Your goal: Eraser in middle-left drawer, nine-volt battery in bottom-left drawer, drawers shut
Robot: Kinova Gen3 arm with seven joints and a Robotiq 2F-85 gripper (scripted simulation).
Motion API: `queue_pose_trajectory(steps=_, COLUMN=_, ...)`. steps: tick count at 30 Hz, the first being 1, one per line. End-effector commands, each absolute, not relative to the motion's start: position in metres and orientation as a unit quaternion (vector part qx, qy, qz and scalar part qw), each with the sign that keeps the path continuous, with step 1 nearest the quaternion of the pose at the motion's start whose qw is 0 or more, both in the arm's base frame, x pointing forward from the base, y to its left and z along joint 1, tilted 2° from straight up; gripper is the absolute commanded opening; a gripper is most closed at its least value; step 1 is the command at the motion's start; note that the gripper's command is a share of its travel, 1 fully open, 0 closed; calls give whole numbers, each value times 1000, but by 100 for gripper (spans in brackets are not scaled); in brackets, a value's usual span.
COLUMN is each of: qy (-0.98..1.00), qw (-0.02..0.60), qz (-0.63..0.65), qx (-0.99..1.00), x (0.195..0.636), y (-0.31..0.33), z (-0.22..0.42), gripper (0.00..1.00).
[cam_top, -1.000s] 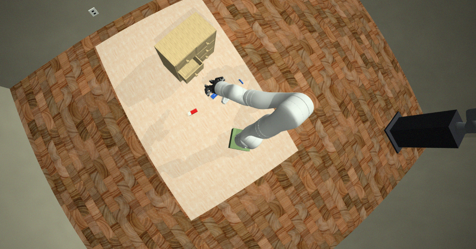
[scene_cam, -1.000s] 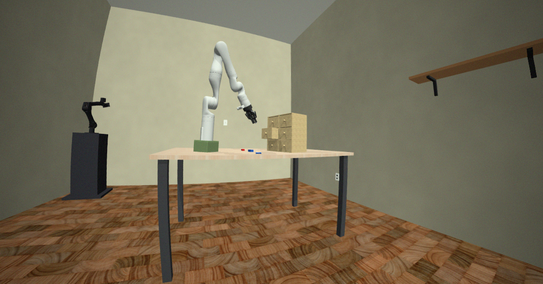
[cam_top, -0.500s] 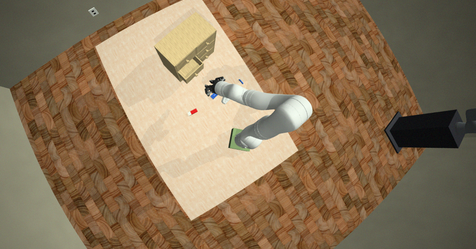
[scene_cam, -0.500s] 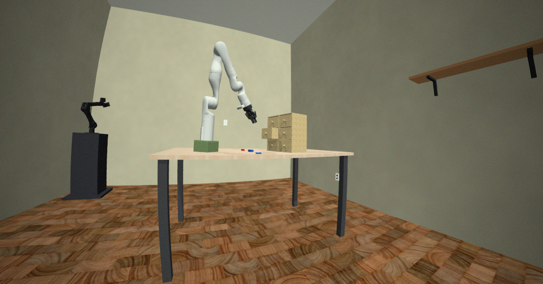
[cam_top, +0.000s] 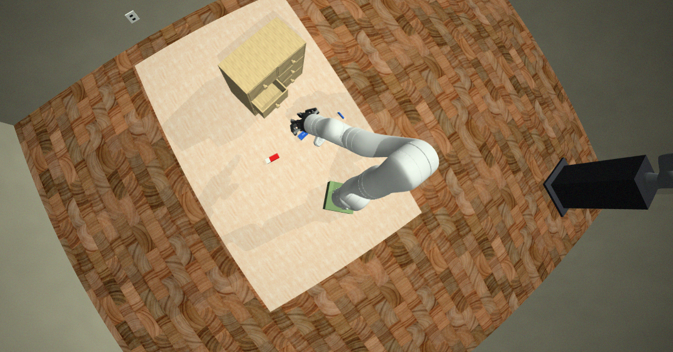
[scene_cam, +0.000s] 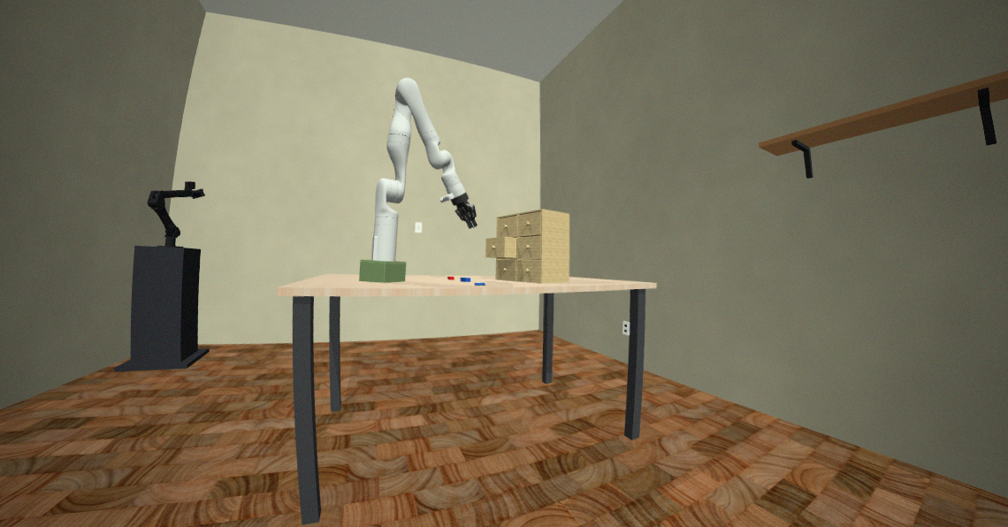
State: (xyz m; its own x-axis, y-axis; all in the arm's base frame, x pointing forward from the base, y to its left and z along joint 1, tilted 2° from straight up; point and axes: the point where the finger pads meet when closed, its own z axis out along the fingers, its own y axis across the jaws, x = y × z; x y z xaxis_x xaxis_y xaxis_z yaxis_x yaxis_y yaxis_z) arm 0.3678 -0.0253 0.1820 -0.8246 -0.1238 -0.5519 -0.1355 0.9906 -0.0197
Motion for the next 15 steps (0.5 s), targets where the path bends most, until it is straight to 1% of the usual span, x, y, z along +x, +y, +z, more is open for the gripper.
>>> queue_pose_trajectory(steps=1, qy=955, qw=288, qz=7, qx=-69, x=369, y=-26, z=183, gripper=33)
queue_pose_trajectory(steps=15, qy=956, qw=284, qz=8, qx=-70, x=368, y=-24, z=186, gripper=33)
